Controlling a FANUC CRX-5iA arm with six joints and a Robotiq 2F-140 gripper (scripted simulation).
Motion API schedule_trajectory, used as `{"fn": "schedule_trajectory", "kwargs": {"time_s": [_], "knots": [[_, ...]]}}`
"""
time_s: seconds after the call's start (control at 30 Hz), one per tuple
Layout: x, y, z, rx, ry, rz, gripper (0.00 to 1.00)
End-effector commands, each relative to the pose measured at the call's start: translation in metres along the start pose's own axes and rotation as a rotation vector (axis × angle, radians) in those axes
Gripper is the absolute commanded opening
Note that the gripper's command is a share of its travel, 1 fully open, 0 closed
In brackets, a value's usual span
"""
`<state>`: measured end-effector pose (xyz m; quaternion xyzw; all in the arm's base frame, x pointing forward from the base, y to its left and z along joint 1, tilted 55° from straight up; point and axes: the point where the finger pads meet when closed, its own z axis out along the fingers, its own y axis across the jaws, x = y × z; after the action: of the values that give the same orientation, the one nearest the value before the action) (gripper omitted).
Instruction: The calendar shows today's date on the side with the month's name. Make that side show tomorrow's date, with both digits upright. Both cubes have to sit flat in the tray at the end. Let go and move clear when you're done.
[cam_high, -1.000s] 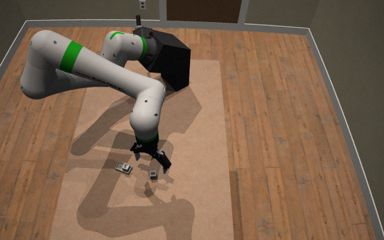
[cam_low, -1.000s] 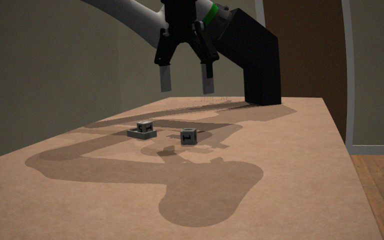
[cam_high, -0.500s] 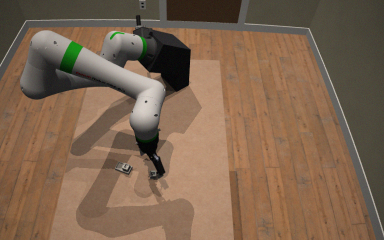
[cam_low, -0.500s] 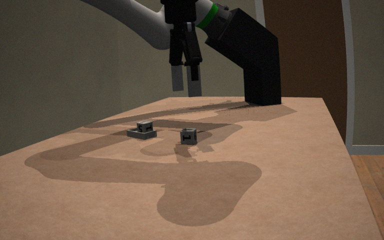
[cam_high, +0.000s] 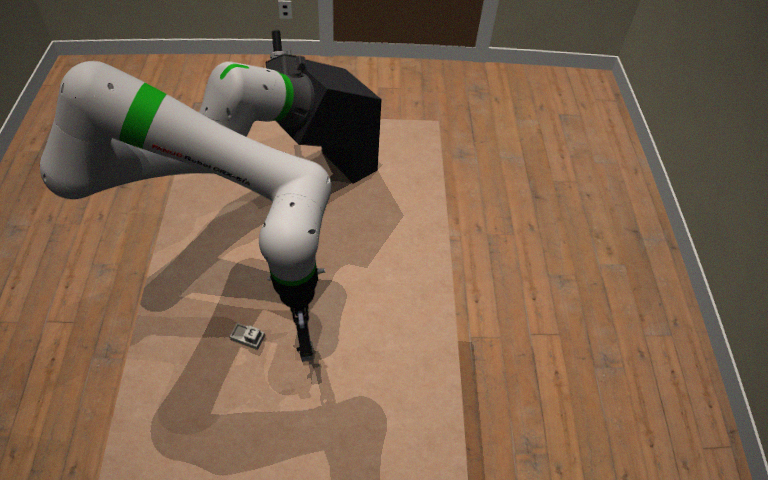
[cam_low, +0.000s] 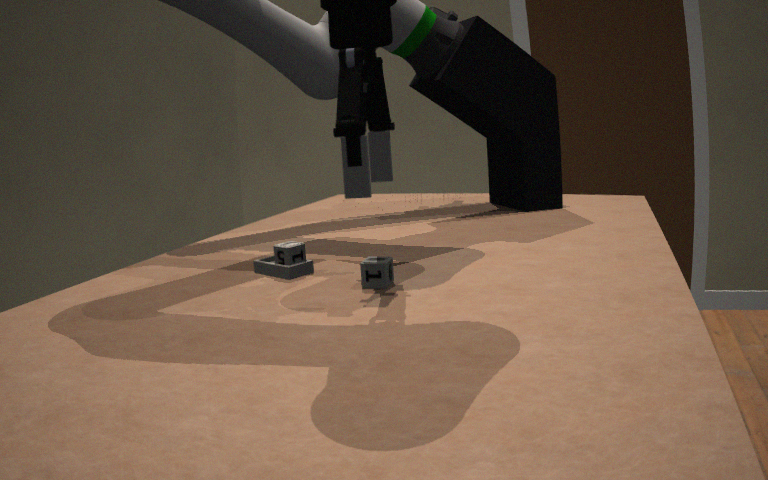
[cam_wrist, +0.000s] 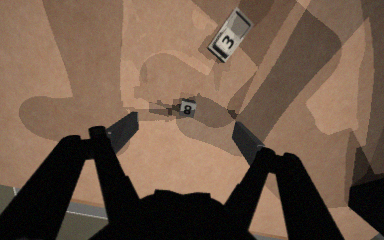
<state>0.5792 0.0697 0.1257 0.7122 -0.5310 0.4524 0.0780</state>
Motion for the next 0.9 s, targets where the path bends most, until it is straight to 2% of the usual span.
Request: {"fn": "schedule_trajectory", "kwargs": {"time_s": [0.0, 0.03, 0.07, 0.87], "knots": [[-0.0001, -0.0002, 0.0003, 0.01, 0.008, 0.106, 1.0], [-0.0001, -0.0002, 0.0003, 0.01, 0.008, 0.107, 1.0], [-0.0001, -0.0002, 0.0003, 0.01, 0.008, 0.107, 0.36], [-0.0001, -0.0002, 0.0003, 0.01, 0.008, 0.107, 0.36]]}}
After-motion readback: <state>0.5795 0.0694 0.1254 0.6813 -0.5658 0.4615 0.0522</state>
